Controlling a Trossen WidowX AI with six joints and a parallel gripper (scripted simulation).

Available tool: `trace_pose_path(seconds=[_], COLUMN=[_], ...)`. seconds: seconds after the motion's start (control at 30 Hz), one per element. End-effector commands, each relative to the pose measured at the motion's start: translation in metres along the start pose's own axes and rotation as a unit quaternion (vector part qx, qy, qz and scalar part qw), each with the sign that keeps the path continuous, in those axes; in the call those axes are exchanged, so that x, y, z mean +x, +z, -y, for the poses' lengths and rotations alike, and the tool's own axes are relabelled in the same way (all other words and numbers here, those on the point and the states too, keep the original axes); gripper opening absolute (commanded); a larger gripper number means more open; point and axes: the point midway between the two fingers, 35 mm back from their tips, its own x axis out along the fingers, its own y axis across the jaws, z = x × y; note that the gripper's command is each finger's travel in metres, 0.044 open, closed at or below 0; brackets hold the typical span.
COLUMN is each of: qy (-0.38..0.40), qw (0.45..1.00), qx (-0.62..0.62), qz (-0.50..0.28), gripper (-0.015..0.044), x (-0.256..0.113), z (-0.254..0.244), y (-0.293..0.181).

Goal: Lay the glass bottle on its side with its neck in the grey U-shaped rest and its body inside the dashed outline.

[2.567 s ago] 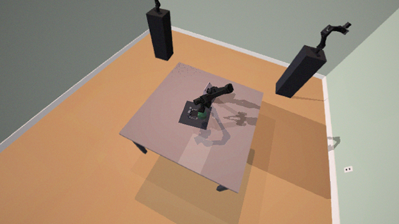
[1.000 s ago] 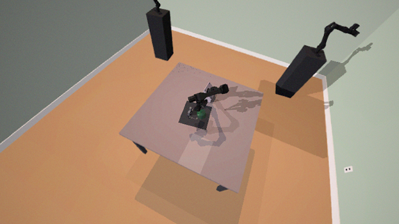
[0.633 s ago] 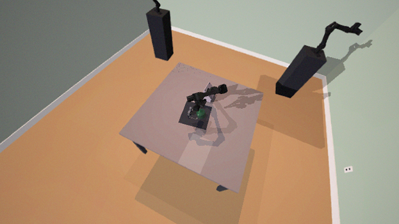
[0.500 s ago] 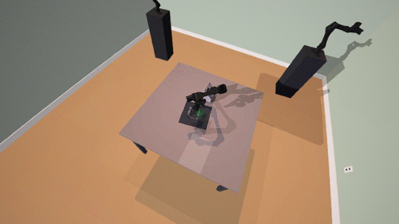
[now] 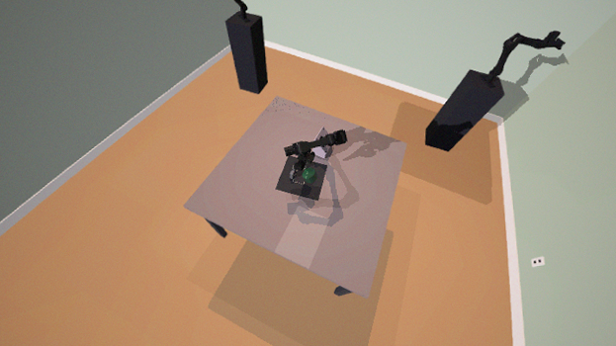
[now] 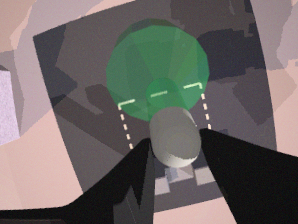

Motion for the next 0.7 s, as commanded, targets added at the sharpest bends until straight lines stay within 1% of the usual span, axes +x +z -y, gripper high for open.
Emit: trace_pose_path(seconds=[0.0, 0.67], qy=[0.001, -0.005], qw=[1.0, 1.0], qx=[-0.003, 0.011], qz=[-0.003, 0.009], gripper=[0.0109, 0.0109], x=[0.0, 0.003], z=[0.0, 0.002], y=[-0.01, -0.036])
